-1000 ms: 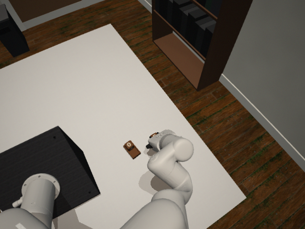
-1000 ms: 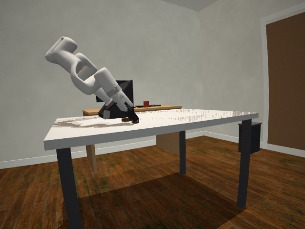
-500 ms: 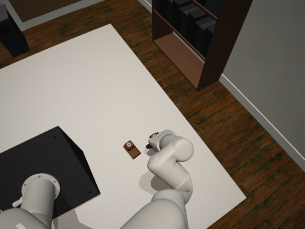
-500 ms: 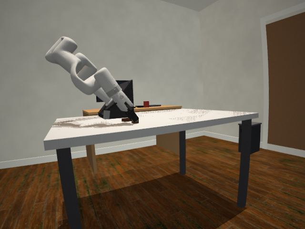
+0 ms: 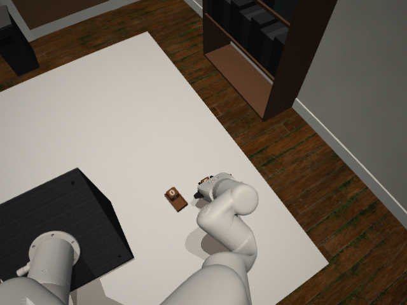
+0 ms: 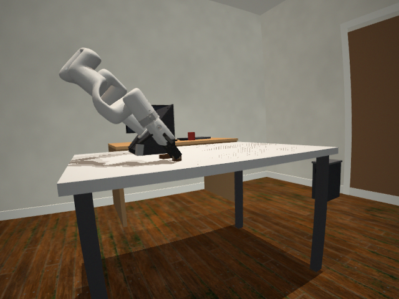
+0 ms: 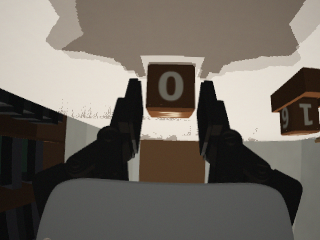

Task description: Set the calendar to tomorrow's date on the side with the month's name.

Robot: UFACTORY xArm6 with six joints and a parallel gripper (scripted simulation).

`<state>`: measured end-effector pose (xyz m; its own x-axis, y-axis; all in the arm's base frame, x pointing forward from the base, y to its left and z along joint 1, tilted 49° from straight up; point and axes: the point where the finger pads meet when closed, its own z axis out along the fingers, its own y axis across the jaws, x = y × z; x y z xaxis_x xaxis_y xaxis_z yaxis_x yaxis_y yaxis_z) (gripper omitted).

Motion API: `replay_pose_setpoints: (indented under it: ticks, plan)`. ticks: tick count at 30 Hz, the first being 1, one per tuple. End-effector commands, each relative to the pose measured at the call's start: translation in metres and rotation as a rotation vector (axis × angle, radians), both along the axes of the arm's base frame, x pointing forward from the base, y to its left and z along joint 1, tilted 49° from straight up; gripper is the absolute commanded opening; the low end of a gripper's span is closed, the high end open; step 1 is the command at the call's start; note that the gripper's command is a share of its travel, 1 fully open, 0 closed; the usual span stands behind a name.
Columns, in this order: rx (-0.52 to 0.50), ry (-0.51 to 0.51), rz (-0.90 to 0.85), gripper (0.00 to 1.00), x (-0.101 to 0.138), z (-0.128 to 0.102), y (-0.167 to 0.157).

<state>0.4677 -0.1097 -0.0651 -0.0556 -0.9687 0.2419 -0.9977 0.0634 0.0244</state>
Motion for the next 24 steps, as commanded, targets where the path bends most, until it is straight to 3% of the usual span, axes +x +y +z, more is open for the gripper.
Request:
replay_pose_setpoints:
  ticks: [1,3,4,24]
  plan:
    - [0.000,-0.003,0.002,0.47,0.0012,0.0009,0.0007]
    - [0.000,-0.003,0.002,0.47,0.0012,0.0009,0.0007]
    - [0.000,-0.003,0.002,0.69,0.0012,0.0009,0.0007]
    - [0.000,-0.003,0.002,0.69,0.0013,0.0011,0.0009]
